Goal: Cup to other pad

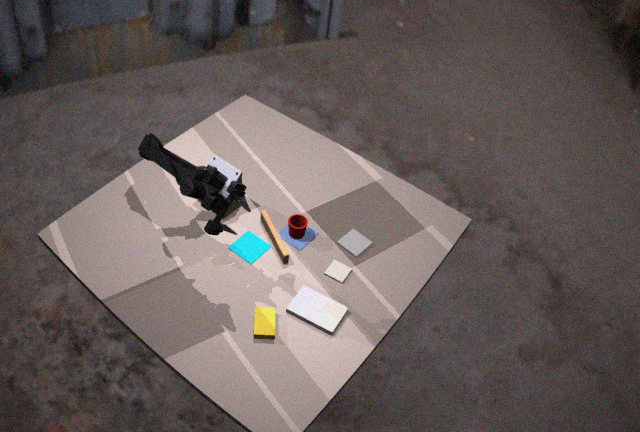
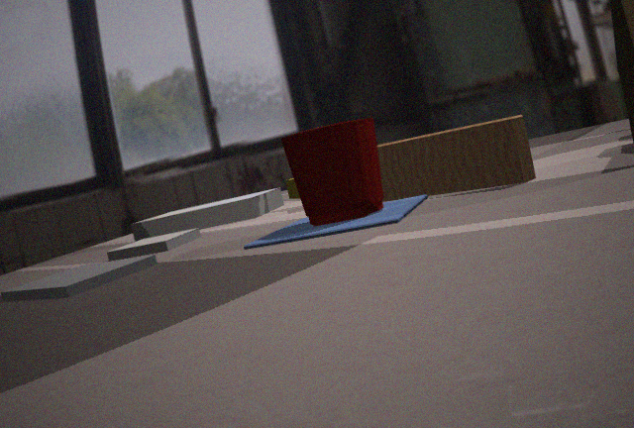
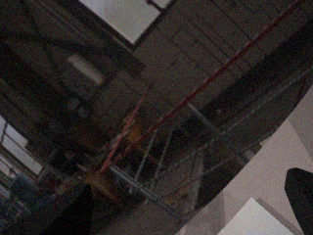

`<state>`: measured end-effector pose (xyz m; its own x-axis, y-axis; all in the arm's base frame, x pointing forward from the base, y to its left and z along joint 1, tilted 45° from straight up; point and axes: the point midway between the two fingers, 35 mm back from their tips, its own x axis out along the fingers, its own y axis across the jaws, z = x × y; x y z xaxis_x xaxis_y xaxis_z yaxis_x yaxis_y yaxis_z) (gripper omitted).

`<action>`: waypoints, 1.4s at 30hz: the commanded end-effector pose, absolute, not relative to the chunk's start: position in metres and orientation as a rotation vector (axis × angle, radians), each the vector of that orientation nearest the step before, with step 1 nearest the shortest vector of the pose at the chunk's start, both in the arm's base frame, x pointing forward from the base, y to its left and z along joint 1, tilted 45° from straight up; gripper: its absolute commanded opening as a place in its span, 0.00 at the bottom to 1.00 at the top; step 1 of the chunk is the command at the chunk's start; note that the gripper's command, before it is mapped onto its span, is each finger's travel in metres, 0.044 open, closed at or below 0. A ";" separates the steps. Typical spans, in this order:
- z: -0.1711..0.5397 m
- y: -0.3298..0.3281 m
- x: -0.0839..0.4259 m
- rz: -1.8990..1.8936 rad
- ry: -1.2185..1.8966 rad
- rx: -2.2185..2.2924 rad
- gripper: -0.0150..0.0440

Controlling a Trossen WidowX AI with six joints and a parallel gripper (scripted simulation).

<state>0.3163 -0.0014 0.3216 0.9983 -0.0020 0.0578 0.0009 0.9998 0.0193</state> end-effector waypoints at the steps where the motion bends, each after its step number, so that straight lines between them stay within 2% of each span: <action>1: 0.319 -0.001 0.318 -0.002 -0.046 0.029 0.89; 10: 0.190 0.035 0.372 -0.138 0.513 0.388 0.50; 19: 0.058 0.064 0.360 -0.539 0.958 0.499 0.50; 27: -0.017 0.073 0.328 -0.993 1.040 0.354 0.50; 32: -0.043 0.073 0.308 -1.187 0.961 0.202 0.50; 42: -0.045 0.071 0.307 -1.193 0.957 0.196 0.50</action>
<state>0.3069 0.0725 -0.0435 0.0449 -0.6913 -0.7212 0.8481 0.4078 -0.3382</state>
